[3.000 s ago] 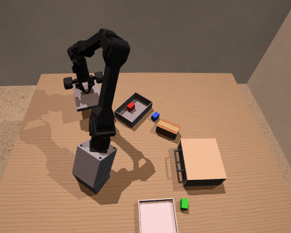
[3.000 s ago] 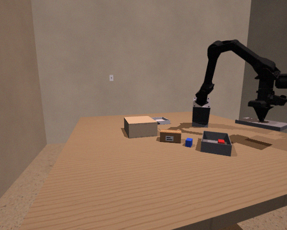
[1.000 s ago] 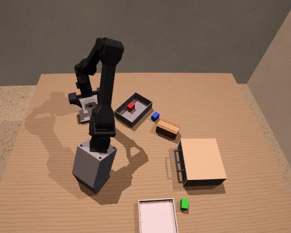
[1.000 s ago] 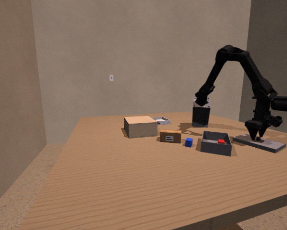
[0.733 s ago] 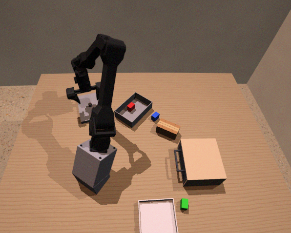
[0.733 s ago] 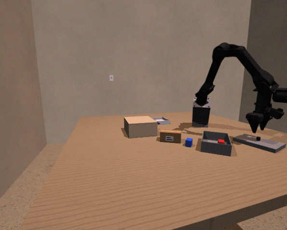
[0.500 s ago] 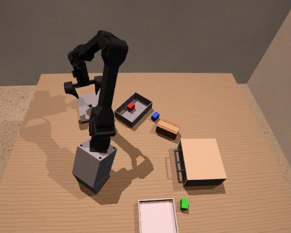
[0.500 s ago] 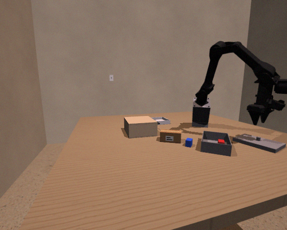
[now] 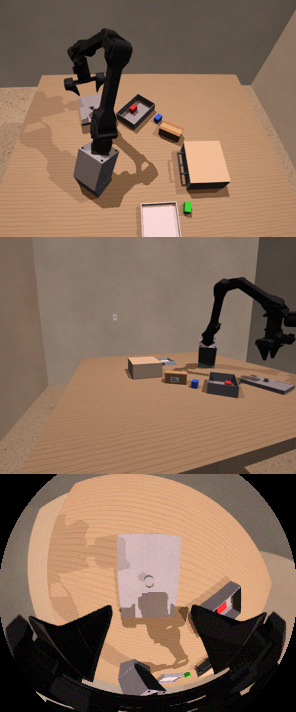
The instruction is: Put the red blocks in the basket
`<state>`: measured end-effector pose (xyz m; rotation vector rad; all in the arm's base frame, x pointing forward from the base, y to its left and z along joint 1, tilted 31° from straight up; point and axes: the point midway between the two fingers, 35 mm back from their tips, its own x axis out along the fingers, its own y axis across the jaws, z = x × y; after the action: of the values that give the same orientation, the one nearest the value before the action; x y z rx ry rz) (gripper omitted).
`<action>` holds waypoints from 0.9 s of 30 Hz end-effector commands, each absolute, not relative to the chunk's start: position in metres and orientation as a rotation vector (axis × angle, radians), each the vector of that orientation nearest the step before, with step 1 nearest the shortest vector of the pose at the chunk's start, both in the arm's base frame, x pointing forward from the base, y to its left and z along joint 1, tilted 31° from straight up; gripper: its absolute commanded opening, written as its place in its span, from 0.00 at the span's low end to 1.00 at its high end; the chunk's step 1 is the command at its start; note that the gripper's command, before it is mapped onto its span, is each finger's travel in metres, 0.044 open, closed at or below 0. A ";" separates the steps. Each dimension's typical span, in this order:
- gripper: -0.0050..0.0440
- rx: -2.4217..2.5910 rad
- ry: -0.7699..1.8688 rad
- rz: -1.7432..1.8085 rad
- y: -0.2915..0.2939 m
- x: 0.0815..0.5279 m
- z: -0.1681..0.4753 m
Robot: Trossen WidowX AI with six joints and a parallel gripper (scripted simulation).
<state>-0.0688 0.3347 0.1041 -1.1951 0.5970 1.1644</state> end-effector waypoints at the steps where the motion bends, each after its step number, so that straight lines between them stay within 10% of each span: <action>1: 0.70 -1.245 0.548 1.200 0.336 -0.044 0.120; 27: 0.70 -1.689 0.228 1.397 0.286 0.137 0.170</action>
<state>0.1280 0.2932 0.1648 -1.6701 0.2685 1.3792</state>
